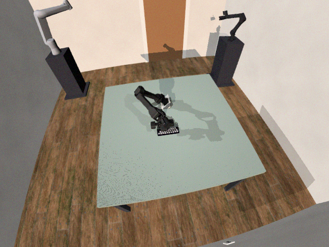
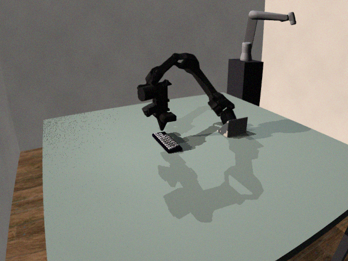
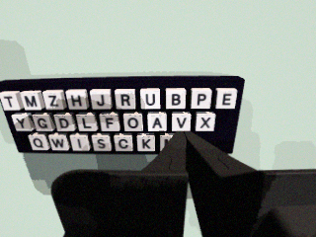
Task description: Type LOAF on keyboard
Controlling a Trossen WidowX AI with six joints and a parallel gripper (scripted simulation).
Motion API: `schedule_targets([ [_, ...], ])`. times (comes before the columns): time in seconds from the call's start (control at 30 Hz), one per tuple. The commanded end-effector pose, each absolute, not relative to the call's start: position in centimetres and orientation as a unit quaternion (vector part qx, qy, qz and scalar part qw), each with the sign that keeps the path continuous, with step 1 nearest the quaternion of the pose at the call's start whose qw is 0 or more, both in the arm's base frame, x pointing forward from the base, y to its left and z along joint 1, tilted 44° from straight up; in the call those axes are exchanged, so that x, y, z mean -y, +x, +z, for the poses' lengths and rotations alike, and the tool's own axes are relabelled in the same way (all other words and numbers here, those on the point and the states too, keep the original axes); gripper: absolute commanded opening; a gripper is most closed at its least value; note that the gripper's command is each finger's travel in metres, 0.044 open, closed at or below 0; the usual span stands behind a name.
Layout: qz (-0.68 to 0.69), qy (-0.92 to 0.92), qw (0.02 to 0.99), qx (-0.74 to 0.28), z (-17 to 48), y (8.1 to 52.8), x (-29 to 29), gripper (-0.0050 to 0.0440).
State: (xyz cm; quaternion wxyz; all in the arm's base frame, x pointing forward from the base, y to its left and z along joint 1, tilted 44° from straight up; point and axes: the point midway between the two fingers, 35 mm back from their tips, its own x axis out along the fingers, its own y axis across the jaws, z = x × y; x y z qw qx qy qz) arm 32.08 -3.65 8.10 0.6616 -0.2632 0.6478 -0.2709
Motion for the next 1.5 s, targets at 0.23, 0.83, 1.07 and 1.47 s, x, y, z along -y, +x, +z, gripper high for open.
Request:
schedule_targets([
  [0.23,-0.269,-0.266,0.662,-0.647,9.1,32.0,4.5,0.0000],
  [0.83,-0.269,-0.266,0.662,-0.647,7.3,29.2,2.7,0.0000],
  [1.07,-0.268,-0.265,0.662,-0.648,3.1,29.3,-1.6,0.0000],
  [1.47,-0.269,-0.266,0.662,-0.647,2.3,29.2,-2.4,0.0000],
])
